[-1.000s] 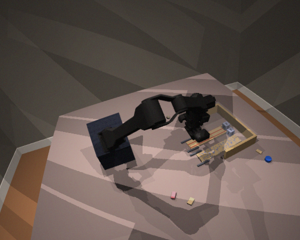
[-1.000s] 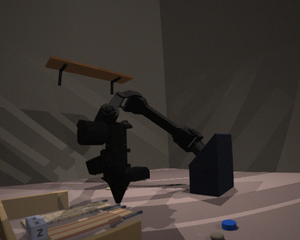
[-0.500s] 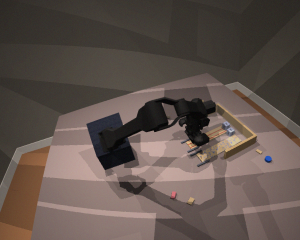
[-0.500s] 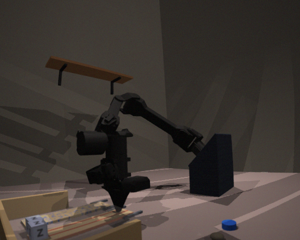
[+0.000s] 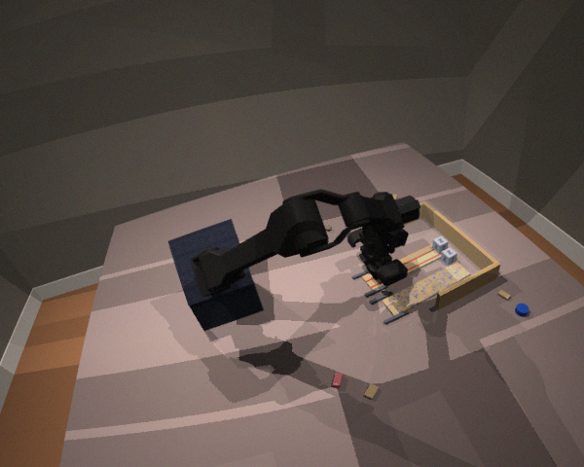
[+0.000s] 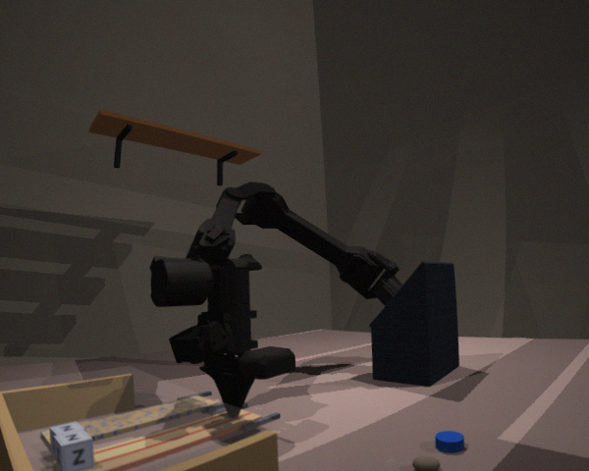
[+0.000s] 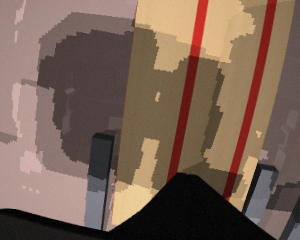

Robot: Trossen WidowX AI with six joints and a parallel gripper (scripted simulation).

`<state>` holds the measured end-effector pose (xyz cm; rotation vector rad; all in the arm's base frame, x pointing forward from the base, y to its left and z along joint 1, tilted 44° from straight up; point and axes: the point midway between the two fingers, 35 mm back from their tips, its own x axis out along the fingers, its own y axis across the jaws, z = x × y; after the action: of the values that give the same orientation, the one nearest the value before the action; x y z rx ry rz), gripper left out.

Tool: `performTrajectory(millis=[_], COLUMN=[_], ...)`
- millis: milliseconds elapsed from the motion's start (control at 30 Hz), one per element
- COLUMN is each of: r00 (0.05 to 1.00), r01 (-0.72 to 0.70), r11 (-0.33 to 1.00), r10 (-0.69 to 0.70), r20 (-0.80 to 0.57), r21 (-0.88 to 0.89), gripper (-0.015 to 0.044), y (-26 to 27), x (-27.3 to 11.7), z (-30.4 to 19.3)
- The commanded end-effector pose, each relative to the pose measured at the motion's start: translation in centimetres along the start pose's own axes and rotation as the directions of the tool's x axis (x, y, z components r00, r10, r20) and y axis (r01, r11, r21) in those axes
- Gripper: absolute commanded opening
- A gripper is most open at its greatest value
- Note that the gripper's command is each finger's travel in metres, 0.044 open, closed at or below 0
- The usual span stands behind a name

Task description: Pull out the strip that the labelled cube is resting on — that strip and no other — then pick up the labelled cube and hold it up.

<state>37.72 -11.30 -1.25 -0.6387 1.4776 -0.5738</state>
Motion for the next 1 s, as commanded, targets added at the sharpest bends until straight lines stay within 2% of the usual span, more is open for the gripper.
performTrajectory(millis=[0, 967], r00=[1.0, 1.0], r01=[-0.001, -0.001], r11=[1.0, 1.0], r10=[0.001, 0.001], r20=[0.001, 0.001], r21=[-0.005, -0.006], gripper=[0.0, 0.0], y=[0.0, 0.1], x=[0.1, 0.3], z=[0.0, -0.9])
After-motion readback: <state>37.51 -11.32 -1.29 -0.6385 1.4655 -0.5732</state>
